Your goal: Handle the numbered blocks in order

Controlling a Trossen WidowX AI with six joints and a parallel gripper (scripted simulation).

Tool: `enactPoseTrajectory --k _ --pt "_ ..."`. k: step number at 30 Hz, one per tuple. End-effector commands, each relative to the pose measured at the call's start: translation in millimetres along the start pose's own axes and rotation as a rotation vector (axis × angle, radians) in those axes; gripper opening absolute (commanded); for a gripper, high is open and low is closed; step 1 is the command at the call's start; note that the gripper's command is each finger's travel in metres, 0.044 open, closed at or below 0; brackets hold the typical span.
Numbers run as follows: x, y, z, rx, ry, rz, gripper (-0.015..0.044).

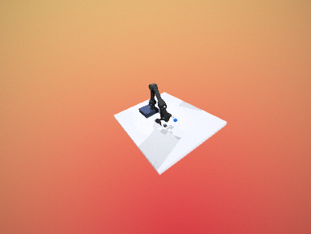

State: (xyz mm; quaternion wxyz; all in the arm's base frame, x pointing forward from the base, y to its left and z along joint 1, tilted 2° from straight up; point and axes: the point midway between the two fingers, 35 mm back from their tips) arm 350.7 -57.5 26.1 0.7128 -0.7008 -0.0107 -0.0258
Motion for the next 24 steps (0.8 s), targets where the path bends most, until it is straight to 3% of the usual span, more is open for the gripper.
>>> enactPoseTrajectory --k 1,15,24 --pt "-3.7 12.0 0.8 0.005 0.000 0.019 0.0400" --pt "-4.7 28.4 1.0 0.005 0.000 0.019 0.0400" --pt "-4.7 28.4 1.0 0.005 0.000 0.019 0.0164"
Point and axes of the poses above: the point midway between the two fingers, 35 mm back from their tips, its own y axis out along the fingers, its own z axis across the jaws, x = y × z, and after that the axes turned 5 degrees about y, right-handed
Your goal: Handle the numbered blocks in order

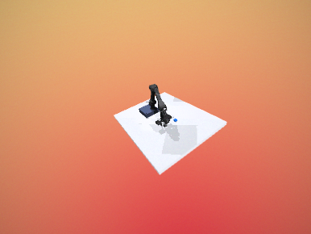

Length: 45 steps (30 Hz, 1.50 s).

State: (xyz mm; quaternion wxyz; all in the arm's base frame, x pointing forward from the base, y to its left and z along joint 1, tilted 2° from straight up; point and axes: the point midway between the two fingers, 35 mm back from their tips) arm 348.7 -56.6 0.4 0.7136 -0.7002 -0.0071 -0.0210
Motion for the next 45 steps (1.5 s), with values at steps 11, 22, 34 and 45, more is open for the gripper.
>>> enactPoseTrajectory --k 11,22,34,45 --pt "-1.3 2.9 0.5 0.003 0.002 0.007 0.0120" --pt "-1.3 2.9 0.5 0.003 0.002 0.007 0.0120" --pt "-1.3 2.9 0.5 0.003 0.002 0.007 0.0120" --pt "-1.3 2.9 0.5 0.003 0.002 0.007 0.0330"
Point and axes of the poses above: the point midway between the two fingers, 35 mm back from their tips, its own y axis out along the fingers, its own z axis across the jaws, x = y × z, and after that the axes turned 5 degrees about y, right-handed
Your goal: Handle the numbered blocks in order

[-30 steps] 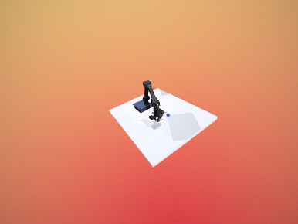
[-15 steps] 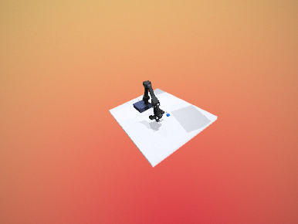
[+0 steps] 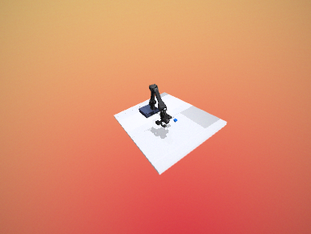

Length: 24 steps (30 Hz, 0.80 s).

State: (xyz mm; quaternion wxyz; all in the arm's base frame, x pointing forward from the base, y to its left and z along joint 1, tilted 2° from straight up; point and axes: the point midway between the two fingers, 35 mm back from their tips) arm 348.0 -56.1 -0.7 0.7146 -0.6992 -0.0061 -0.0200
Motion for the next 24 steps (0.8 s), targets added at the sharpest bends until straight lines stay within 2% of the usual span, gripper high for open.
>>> enactPoseTrajectory --k 1,3,6,9,12,14,19,22,24 --pt "-0.6 1.8 0.0 0.000 0.002 0.004 0.0356" --pt "-0.6 1.8 0.0 0.000 0.002 0.004 0.0400" --pt "-0.4 -2.7 0.0 0.000 0.002 0.004 0.0400" --pt "-0.3 -34.5 0.0 0.000 0.002 0.004 0.0400" --pt "-0.3 -34.5 0.0 0.000 0.002 0.004 0.0400" --pt "1.1 -44.8 -0.2 0.000 0.002 0.004 0.0348" --pt "0.6 -112.9 -0.2 0.000 0.002 0.003 0.0216" --pt "0.3 -115.6 -0.1 0.000 0.002 0.004 0.0138" --pt "0.3 -115.6 -0.1 0.000 0.002 0.004 0.0120"
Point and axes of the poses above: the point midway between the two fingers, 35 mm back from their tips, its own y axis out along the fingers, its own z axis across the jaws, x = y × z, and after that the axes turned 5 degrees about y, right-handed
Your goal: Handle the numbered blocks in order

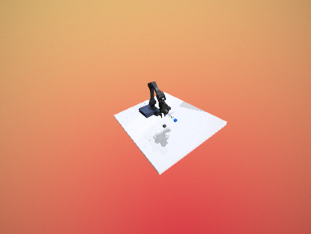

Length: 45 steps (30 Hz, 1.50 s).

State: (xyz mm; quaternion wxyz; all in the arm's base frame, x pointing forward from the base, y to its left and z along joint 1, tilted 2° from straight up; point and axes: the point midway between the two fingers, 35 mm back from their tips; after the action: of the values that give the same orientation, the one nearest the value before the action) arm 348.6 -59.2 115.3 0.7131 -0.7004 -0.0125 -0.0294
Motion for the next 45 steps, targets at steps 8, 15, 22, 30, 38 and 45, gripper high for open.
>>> enactPoseTrajectory --k 8,15,22,30,38,45 --pt "-5.1 0.2 3.3 0.004 -0.002 0.026 0.0120" --pt "-44.2 -3.4 104.3 0.013 -0.002 0.029 0.0120" --pt "-99.8 -3.5 169.2 0.021 -0.002 0.034 0.0120" --pt "-99.5 54.5 171.5 0.021 -0.002 0.034 0.0251" --pt "-102.9 78.6 170.8 0.021 -0.002 0.035 0.0400" --pt "-102.9 89.5 171.3 0.021 -0.002 0.035 0.0400"
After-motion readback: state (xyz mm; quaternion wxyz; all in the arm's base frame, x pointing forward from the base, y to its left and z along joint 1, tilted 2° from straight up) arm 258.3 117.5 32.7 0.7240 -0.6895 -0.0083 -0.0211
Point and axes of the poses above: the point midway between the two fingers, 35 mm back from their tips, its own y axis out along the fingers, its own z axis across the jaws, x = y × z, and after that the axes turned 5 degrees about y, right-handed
